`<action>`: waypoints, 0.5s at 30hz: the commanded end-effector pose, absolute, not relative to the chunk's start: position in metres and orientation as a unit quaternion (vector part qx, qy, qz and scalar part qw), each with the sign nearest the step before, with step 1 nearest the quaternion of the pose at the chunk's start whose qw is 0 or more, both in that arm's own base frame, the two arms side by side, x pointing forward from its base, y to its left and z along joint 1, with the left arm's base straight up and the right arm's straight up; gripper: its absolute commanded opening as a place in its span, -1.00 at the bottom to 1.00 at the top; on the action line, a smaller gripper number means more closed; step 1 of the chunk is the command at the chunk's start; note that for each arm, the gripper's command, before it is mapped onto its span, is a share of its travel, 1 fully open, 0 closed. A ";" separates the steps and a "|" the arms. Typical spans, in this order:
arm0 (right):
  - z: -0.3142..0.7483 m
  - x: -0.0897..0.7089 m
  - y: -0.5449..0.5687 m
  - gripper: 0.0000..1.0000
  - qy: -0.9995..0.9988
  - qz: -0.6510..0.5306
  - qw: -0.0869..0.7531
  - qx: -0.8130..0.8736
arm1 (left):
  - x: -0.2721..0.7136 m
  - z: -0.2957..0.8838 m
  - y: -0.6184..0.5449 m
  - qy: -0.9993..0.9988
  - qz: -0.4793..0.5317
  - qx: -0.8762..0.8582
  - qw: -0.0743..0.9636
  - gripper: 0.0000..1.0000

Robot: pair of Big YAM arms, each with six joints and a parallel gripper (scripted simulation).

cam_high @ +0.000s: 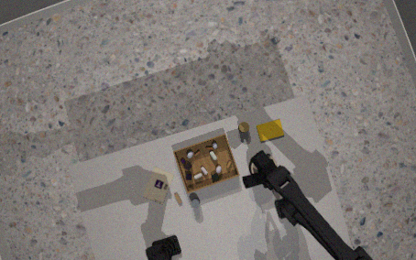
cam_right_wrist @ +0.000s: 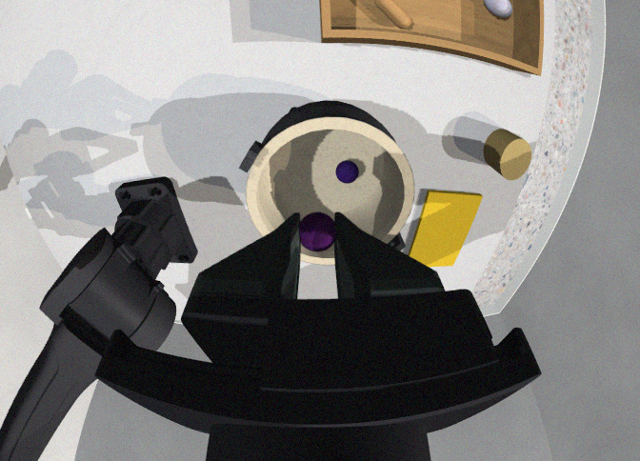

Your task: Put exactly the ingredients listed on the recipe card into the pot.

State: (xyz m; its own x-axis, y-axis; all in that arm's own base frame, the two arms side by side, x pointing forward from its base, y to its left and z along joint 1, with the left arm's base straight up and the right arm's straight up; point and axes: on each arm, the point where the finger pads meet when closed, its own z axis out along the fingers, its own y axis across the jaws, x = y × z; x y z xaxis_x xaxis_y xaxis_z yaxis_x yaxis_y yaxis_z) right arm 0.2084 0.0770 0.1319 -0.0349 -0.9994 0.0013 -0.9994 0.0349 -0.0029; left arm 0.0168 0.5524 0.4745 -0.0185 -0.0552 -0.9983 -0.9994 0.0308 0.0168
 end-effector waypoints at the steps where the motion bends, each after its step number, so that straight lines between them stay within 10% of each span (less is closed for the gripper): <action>1: 0.121 0.212 0.082 -1.00 0.719 0.000 0.003 -0.695 | 0.008 0.501 0.545 0.503 0.497 -0.497 0.503 1.00; 15: 0.123 0.225 0.087 -1.00 0.719 -0.010 0.026 -0.695 | 0.008 0.501 0.545 0.503 0.497 -0.497 0.503 1.00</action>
State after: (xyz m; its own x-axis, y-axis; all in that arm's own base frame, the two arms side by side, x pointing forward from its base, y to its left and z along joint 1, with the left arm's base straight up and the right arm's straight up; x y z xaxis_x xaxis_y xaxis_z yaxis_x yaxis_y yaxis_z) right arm 0.2075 0.0767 0.1033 -0.0352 -0.9994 0.0047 -0.9994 0.0353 0.0053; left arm 0.0168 0.5524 0.4745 -0.0185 -0.0552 -0.9983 -0.9994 0.0308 0.0168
